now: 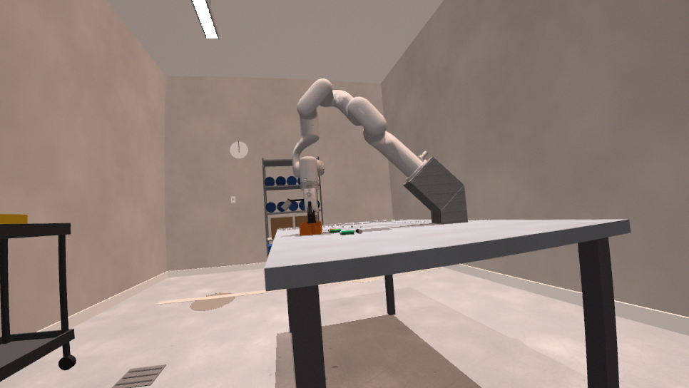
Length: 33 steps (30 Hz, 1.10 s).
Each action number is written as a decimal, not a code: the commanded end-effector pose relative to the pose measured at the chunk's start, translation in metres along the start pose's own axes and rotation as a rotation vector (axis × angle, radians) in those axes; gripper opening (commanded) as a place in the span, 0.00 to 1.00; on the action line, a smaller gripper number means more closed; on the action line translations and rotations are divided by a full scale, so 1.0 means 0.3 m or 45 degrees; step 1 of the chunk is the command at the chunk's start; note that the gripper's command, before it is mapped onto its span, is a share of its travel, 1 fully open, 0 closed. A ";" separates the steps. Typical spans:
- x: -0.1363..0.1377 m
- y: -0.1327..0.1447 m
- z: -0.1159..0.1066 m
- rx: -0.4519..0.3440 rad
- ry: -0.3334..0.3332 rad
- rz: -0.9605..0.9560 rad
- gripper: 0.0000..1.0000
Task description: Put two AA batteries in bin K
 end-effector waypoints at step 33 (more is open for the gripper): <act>-0.001 -0.002 -0.019 0.004 -0.002 0.000 0.07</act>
Point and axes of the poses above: the point where the finger pads meet when closed, its own z axis out along the fingers, its own x axis across the jaws, y = z × x, the point moved 4 cm from there along -z, back along the fingers, and after that the axes turned 11 degrees about z, right-handed, at the moved point
